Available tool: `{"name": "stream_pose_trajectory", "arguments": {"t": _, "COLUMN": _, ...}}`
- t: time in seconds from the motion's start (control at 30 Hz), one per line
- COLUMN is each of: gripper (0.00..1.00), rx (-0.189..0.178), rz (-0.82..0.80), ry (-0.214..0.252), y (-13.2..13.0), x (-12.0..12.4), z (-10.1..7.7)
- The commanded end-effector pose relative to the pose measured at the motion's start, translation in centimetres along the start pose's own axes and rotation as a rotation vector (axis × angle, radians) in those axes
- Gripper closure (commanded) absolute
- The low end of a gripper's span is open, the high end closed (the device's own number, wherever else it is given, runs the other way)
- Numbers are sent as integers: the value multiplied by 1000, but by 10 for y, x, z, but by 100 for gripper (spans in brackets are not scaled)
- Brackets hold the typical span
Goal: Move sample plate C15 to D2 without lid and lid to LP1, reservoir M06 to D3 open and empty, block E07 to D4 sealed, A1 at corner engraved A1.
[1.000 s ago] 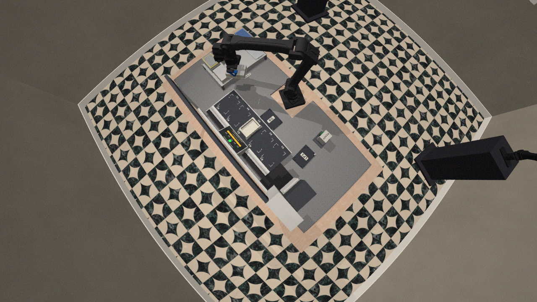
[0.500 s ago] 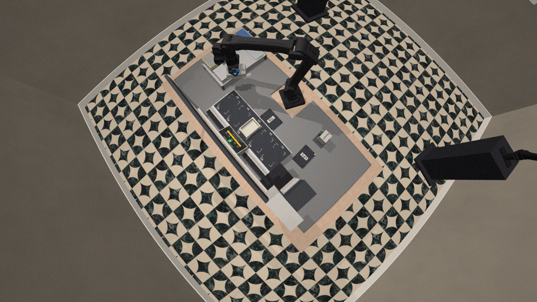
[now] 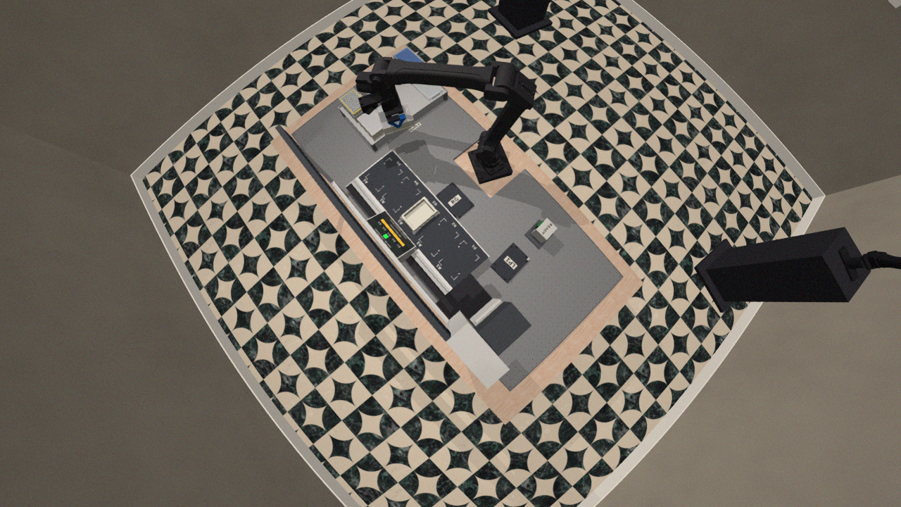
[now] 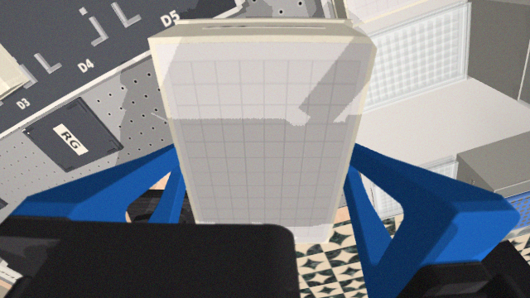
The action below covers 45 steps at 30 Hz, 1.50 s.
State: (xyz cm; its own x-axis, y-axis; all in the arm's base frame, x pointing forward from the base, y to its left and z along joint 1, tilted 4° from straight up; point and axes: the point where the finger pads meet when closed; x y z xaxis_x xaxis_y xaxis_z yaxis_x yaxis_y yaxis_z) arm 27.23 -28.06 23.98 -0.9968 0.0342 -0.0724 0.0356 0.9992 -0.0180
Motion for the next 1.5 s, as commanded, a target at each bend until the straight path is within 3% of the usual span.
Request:
{"name": "stream_pose_trajectory", "arguments": {"t": 0.0, "gripper": 100, "rx": 25, "rz": -120, "ry": -30, "y": -2, "x": -11, "z": -14}}
{"name": "stream_pose_trajectory", "arguments": {"t": 0.53, "gripper": 100, "rx": 28, "rz": -400, "ry": -26, "y": -1, "x": -10, "z": -14}}
{"name": "stream_pose_trajectory", "arguments": {"t": 1.0, "gripper": 100, "rx": 38, "rz": -387, "ry": -30, "y": -5, "x": -9, "z": -18}}
{"name": "stream_pose_trajectory", "arguments": {"t": 1.03, "gripper": 100, "rx": 24, "rz": -409, "ry": -23, "y": 10, "x": -3, "z": -12}}
{"name": "stream_pose_trajectory", "arguments": {"t": 1.2, "gripper": 100, "rx": 16, "rz": -386, "ry": -16, "y": 36, "x": 4, "z": -11}}
{"name": "stream_pose_trajectory", "arguments": {"t": 1.47, "gripper": 100, "rx": 15, "rz": -386, "ry": -14, "y": 65, "x": 10, "z": -10}}
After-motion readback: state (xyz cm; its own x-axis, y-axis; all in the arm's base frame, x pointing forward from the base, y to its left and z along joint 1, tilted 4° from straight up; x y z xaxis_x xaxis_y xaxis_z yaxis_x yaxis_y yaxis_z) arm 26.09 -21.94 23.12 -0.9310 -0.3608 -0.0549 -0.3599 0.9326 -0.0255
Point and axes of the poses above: the point where the finger pads meet when closed, its own z axis out along the fingers, its own y axis across the jaws, x = y × z, and after that the axes turned 12 degrees about -z, right-handed
